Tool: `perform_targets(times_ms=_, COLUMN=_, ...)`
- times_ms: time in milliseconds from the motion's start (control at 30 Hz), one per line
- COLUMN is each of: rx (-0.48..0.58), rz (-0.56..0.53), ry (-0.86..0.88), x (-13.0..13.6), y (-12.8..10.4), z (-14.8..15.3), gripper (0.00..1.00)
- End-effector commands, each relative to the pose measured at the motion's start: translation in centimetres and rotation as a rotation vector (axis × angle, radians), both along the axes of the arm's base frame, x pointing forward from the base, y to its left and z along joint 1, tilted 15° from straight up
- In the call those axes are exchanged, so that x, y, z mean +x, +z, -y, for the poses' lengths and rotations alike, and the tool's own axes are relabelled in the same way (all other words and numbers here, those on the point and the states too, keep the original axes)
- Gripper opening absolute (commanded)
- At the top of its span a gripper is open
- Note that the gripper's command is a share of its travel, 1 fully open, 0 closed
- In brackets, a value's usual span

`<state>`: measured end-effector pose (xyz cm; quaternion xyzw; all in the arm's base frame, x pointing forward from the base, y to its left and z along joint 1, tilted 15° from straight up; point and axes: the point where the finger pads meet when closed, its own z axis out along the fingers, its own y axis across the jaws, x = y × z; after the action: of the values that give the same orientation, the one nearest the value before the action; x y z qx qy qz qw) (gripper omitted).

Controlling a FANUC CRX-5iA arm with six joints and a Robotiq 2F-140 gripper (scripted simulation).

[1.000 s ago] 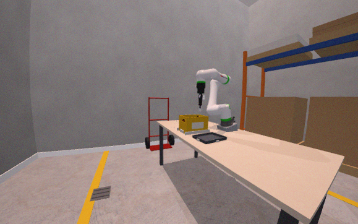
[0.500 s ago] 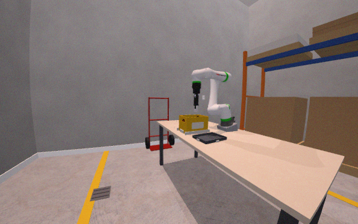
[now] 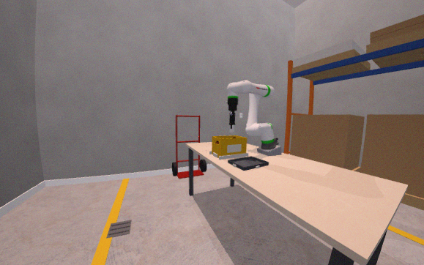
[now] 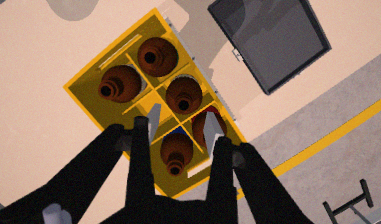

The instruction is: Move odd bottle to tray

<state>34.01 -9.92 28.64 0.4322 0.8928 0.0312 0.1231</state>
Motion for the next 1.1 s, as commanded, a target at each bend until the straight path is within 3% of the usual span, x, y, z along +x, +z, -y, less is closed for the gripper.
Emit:
perform_targets(times_ms=0, rx=0.0, rz=0.001, ry=0.0, x=0.02, y=0.07, z=0.02, gripper=0.44)
perform_targets(times_ms=1067, rx=0.0, rz=0.001, ry=0.0, x=0.18, y=-0.51, z=0.05, gripper=0.44)
